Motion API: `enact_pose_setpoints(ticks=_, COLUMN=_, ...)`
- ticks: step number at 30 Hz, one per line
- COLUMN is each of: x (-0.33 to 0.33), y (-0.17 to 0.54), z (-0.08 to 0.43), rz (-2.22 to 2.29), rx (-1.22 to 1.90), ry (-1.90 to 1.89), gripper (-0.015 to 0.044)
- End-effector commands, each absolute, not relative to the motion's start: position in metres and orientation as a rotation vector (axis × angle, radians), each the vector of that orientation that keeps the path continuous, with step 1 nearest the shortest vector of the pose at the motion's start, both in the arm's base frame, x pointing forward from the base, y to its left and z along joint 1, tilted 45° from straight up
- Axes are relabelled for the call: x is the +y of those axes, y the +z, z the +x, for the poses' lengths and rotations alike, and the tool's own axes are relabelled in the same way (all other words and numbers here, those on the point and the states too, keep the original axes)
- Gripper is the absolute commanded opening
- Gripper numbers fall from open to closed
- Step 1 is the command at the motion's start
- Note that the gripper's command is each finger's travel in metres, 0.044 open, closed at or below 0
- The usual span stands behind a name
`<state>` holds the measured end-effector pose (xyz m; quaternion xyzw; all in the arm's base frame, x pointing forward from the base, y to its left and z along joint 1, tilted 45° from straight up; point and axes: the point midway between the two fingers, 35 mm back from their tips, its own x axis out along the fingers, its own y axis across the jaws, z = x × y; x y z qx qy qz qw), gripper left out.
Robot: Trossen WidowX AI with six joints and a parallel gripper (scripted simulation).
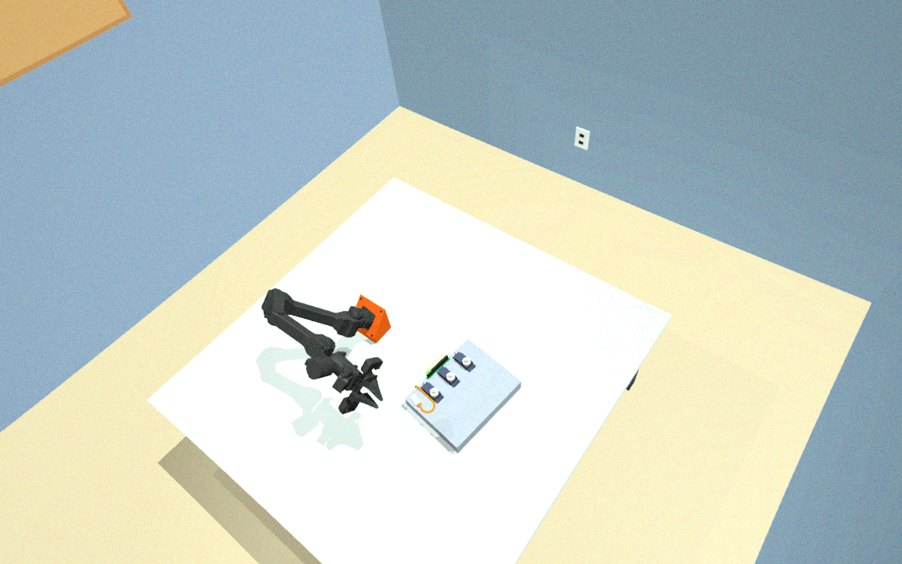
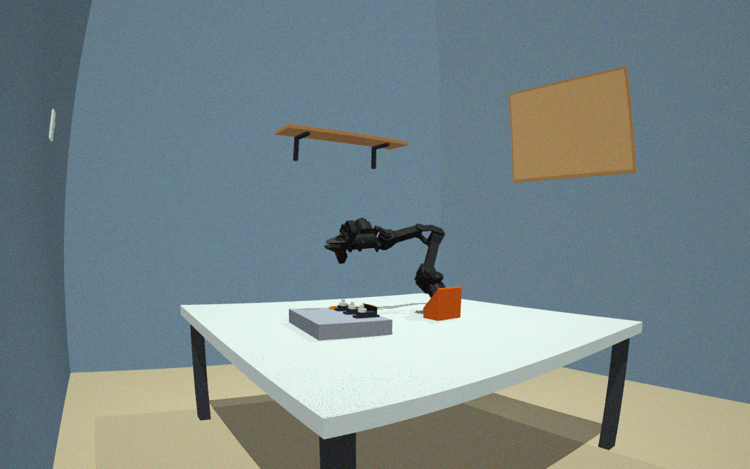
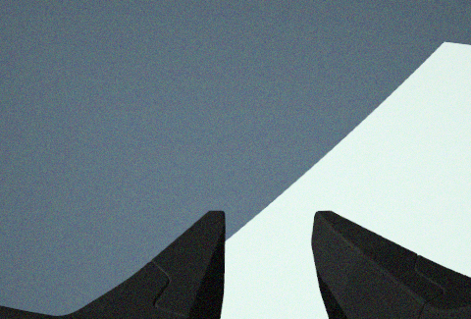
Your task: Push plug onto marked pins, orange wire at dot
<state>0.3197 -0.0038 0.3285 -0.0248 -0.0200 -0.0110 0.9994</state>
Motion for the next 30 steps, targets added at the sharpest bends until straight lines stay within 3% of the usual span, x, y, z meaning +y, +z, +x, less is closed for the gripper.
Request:
enact_pose_setpoints(ticks=1, x=-0.003, y=0.320, z=0.325, rz=-0.117, rx=0.010, ry=-0.027, gripper=0.0115)
enact_pose_setpoints(ticks=30, x=-0.008, y=0.255, z=0.359, rz=-0.791, rx=0.454, ry=0.012, gripper=0.0115)
